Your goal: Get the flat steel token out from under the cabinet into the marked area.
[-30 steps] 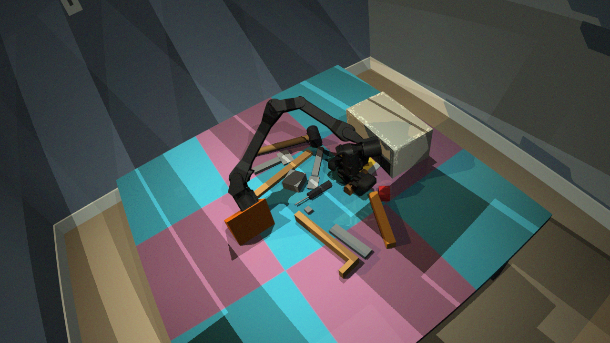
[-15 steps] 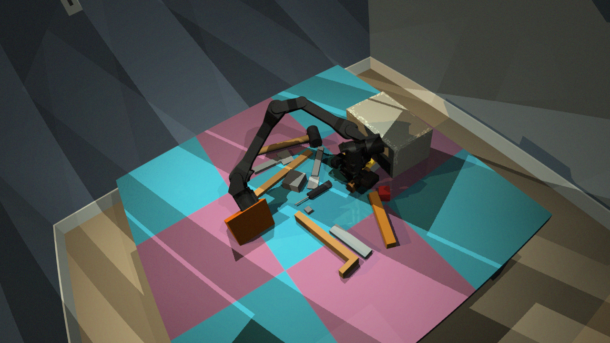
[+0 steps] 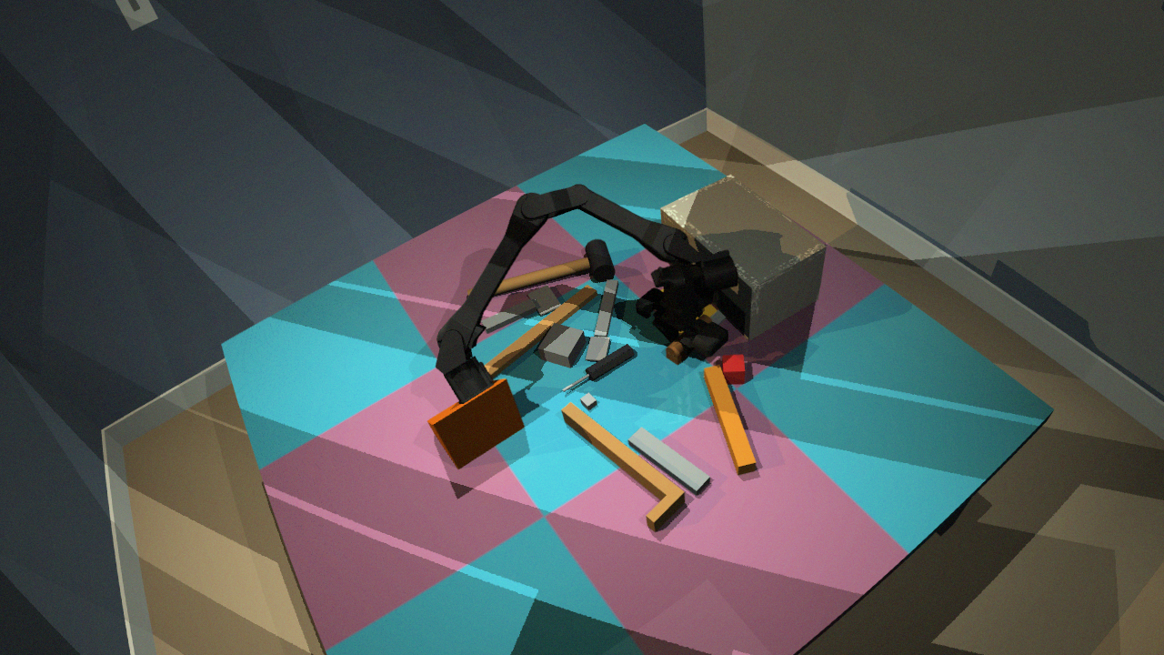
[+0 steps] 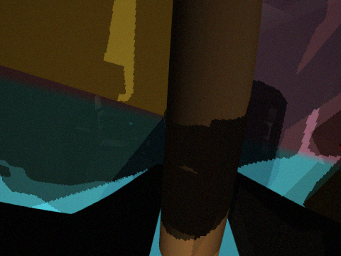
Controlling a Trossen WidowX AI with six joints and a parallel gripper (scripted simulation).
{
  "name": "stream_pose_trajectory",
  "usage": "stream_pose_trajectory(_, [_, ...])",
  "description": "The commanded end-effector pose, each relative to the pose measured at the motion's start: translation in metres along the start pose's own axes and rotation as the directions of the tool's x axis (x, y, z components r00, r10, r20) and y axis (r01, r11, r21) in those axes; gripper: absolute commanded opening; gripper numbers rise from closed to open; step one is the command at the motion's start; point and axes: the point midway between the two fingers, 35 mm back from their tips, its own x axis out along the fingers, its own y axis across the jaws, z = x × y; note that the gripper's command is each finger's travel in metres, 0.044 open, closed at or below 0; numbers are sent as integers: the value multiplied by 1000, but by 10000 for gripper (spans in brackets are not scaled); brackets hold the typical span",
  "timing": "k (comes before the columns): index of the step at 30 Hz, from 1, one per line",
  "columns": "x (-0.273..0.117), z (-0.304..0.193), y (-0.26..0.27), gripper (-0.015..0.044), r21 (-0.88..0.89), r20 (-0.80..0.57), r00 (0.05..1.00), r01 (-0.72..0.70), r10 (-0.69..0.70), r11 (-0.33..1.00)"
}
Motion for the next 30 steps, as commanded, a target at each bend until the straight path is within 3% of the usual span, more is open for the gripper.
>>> stream_pose_trajectory(1, [0, 6, 0, 0, 0, 4, 1000, -1, 1, 1000])
stream_pose_trajectory(30, [1, 14, 24, 0, 0, 4, 1000, -2, 2, 1000])
